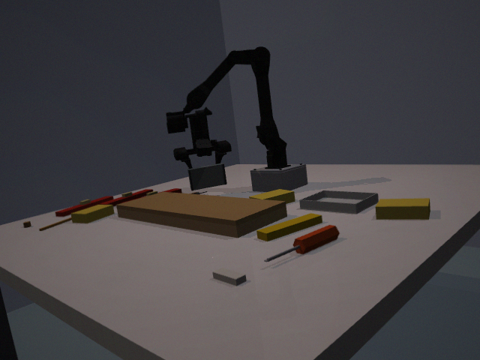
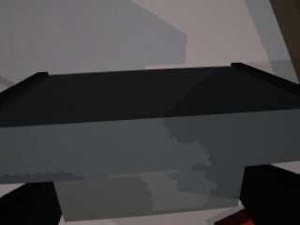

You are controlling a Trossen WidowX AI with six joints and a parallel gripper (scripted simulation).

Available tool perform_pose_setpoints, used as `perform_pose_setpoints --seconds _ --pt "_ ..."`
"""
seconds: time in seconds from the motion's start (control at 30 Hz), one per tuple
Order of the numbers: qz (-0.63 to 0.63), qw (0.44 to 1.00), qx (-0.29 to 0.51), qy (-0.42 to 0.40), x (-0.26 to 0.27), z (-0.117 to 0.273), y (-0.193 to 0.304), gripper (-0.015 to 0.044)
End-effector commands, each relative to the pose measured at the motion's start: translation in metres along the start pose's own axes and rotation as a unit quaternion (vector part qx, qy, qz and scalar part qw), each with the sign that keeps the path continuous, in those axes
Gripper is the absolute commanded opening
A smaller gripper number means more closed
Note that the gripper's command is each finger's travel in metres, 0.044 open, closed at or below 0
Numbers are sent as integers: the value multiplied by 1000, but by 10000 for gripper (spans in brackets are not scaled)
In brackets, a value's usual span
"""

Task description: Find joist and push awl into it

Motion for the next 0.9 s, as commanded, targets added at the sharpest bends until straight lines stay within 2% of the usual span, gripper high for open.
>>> perform_pose_setpoints --seconds 0.0,0.87 --pt "-2 1000 16 -1 -1 0 -3 0" --pt "-3 995 98 -19 -5 -2 -21 0"
Point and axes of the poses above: the point midway between the two fingers, 35 mm back from their tips, its own z axis back along the fingers, its own x axis across the jaws, y = z × x, the point moved 8 cm from there along z, back along the fingers, and after that the axes turned 12 degrees about z, right-handed, at the moved point
